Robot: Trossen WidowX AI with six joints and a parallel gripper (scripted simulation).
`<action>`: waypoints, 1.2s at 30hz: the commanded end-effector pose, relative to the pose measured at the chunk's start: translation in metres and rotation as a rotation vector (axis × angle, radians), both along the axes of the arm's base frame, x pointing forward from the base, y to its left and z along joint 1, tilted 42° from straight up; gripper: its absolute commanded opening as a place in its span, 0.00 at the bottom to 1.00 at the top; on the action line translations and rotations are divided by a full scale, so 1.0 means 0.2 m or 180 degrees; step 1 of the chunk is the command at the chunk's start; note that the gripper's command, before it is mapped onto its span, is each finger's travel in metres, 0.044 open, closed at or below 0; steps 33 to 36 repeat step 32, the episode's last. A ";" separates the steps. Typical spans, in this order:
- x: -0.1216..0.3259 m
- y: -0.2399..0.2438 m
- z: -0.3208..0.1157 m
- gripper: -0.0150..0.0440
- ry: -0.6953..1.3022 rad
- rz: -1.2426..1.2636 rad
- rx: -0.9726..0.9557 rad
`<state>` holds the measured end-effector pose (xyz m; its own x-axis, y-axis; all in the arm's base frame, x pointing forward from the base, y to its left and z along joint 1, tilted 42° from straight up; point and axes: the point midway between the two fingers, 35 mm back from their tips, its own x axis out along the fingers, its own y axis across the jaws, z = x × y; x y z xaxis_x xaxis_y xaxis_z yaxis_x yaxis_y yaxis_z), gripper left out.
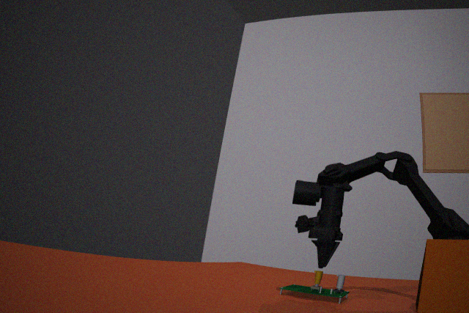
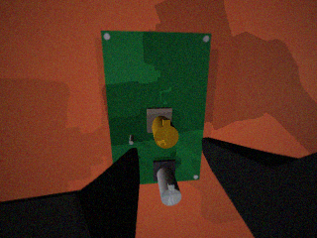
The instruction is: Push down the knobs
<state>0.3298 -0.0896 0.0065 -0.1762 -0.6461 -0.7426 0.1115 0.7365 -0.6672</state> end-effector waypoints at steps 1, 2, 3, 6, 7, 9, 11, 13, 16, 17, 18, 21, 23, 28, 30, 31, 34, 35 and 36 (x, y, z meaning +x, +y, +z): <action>-0.12 0.08 0.02 0.79 0.0003 0.0007 0.0019; -0.17 0.11 0.03 0.83 0.0002 0.0007 0.0024; -0.23 0.14 0.04 0.88 0.0001 0.0007 0.0027; -0.42 0.21 0.06 1.00 0.0002 0.0004 0.0032; -0.48 0.23 0.06 1.00 0.0002 0.0002 0.0030; -0.59 0.25 0.06 1.00 0.0004 -0.0002 0.0025; -0.63 0.26 0.06 1.00 0.0005 -0.0004 0.0022; -0.63 0.26 0.06 1.00 0.0005 -0.0004 0.0022; -0.63 0.26 0.06 1.00 0.0005 -0.0004 0.0022; -0.63 0.26 0.06 1.00 0.0005 -0.0004 0.0022; -0.63 0.26 0.06 1.00 0.0005 -0.0004 0.0022; -0.63 0.26 0.06 1.00 0.0005 -0.0004 0.0022; -0.63 0.26 0.06 1.00 0.0005 -0.0004 0.0022; -0.63 0.26 0.06 1.00 0.0005 -0.0004 0.0022; -0.63 0.26 0.06 1.00 0.0005 -0.0004 0.0022; -0.63 0.26 0.06 1.00 0.0005 -0.0004 0.0022; -0.63 0.26 0.06 1.00 0.0005 -0.0004 0.0022; -0.63 0.26 0.06 1.00 0.0005 -0.0004 0.0022; -0.63 0.26 0.06 1.00 0.0005 -0.0004 0.0022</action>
